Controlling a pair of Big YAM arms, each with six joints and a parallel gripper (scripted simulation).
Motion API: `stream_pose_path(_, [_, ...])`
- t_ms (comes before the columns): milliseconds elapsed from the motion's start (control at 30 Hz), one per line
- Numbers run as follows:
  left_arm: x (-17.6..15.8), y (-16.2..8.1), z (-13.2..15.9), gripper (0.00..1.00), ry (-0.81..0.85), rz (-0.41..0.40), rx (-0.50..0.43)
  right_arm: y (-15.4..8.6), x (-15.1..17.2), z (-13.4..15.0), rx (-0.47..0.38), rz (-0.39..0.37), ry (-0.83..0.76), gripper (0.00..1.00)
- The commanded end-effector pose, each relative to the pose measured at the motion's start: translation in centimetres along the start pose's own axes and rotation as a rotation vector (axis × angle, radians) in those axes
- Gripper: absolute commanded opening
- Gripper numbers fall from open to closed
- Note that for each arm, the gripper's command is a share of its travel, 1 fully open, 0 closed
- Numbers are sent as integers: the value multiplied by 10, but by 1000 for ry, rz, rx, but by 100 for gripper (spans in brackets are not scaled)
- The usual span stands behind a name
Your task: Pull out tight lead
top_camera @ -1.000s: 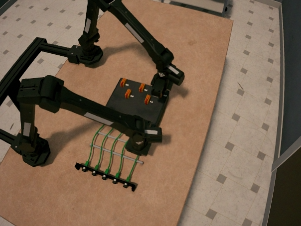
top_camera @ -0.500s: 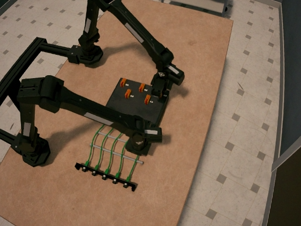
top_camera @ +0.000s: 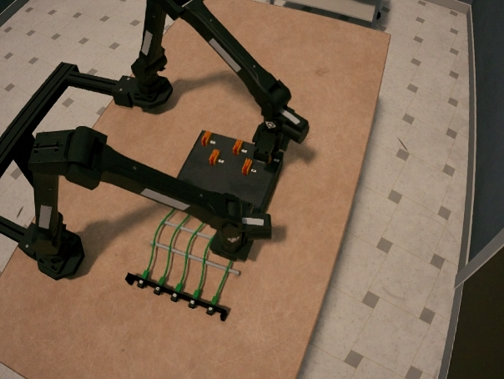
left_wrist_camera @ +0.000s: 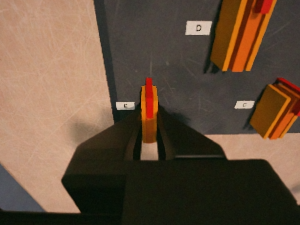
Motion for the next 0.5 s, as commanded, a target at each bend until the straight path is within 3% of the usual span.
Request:
stream_pose_path(0, [18,-55,-5,5,13,-113,-39,-6,-4,-2,-5,19,-10,0])
stream_pose_path(100, [32,-68,-11,5,13,-169,-62,-6,-4,-2,-5,19,-10,0])
stream_pose_path(200, [24,-61,-8,5,13,-149,-54,-6,-4,-2,-5,19,-10,0])
stream_pose_path(233, [33,-72,-11,5,13,-177,-64,-6,-4,-2,-5,19,-10,0])
stream_pose_path(267, [24,-53,-8,5,13,-137,-49,-6,-4,-2,-5,19,-10,0])
stream_pose_path(467, [33,-69,-11,5,13,-164,-60,-6,-4,-2,-5,19,-10,0])
Point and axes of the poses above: on each arm, the point where the finger pads meet when closed, its own y axis out along the fingers, its own x axis across the jaws, z = x × y, the point moved 5 cm from there along -y, back along the fingers, and after that the axes turned 6 degrees about -y, right-handed, at the moved point
